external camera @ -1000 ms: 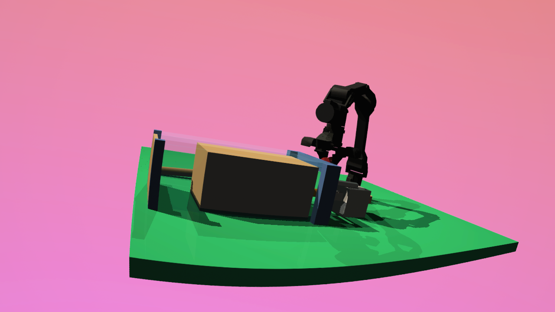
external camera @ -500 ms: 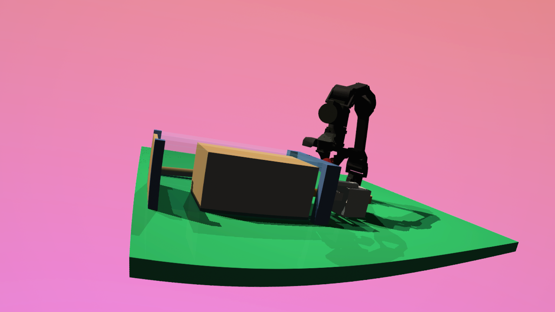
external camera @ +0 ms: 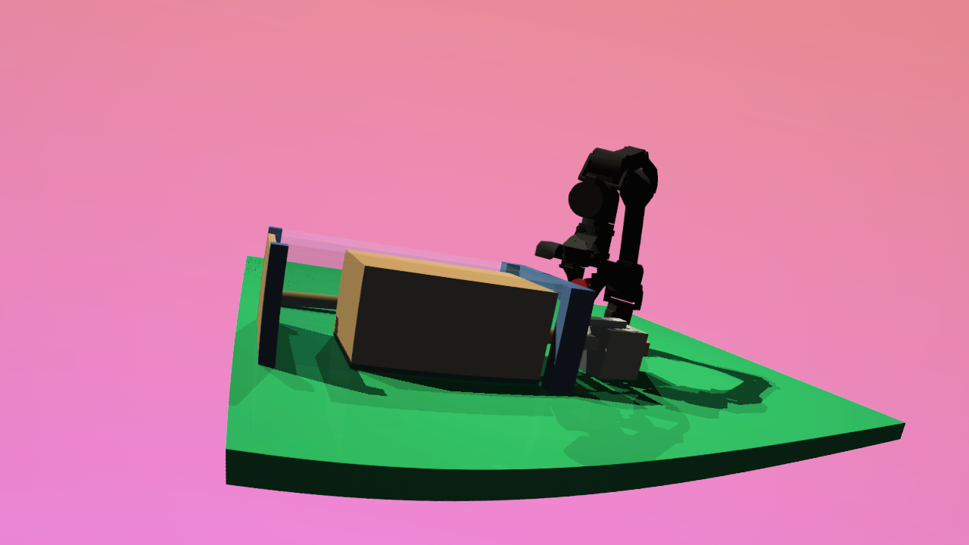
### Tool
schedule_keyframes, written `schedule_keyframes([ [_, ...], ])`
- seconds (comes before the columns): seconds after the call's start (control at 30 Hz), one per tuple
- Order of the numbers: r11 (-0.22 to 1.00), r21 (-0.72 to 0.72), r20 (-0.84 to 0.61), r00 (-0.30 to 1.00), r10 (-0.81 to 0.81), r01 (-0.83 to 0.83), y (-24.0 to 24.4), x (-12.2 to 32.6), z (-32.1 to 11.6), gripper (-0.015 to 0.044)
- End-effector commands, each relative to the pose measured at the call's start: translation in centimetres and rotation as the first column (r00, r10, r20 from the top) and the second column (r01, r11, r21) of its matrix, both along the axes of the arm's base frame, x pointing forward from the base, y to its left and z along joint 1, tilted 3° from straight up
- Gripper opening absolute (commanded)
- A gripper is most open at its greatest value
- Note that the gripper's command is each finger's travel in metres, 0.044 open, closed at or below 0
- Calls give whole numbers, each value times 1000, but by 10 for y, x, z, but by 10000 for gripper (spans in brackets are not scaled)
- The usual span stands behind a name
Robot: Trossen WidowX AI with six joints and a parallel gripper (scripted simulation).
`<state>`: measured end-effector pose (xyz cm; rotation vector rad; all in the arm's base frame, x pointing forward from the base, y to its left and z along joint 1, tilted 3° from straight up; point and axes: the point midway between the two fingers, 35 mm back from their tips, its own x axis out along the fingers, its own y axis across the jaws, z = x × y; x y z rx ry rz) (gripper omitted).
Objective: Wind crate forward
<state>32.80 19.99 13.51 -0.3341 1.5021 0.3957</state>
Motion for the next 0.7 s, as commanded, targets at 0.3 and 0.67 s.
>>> schedule_keyframes([
  [0.3,999,34,3,1000,20,-20,34,-7,4,0],
  [0.67,999,35,2,1000,20,-20,50,-14,5,0],
])
